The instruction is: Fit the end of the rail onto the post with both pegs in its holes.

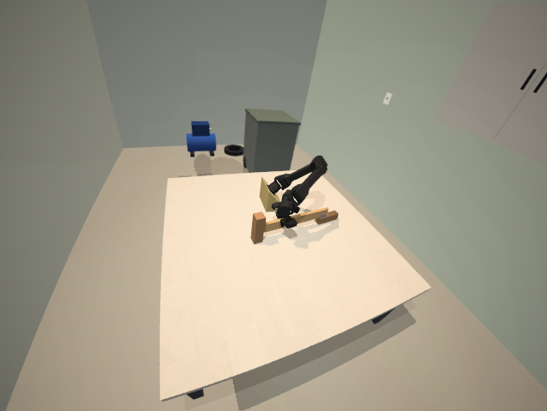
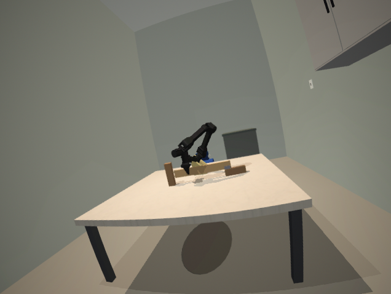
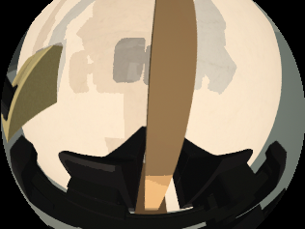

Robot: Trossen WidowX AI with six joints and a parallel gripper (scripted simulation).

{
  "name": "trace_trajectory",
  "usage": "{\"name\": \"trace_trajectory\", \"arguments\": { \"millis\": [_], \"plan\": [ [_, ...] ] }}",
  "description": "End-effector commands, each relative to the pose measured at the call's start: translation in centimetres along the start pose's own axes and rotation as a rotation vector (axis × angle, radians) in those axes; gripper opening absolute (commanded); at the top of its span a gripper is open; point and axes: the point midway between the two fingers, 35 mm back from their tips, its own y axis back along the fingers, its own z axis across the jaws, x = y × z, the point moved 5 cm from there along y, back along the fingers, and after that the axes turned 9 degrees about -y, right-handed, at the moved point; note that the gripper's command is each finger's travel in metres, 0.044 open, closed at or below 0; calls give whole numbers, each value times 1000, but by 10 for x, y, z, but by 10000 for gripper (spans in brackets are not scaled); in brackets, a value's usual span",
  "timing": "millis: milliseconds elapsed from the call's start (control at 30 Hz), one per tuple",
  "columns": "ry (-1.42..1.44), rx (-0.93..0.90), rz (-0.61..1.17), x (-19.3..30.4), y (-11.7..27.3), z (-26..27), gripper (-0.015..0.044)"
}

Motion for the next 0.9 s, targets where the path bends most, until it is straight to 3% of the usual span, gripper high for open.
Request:
{"name": "trace_trajectory", "arguments": {
  "millis": [0, 867],
  "plan": [
    [2, 4, 0, 2, 1, -1, 0],
    [2, 4, 0, 1, 4, -1, 0]
  ]
}}
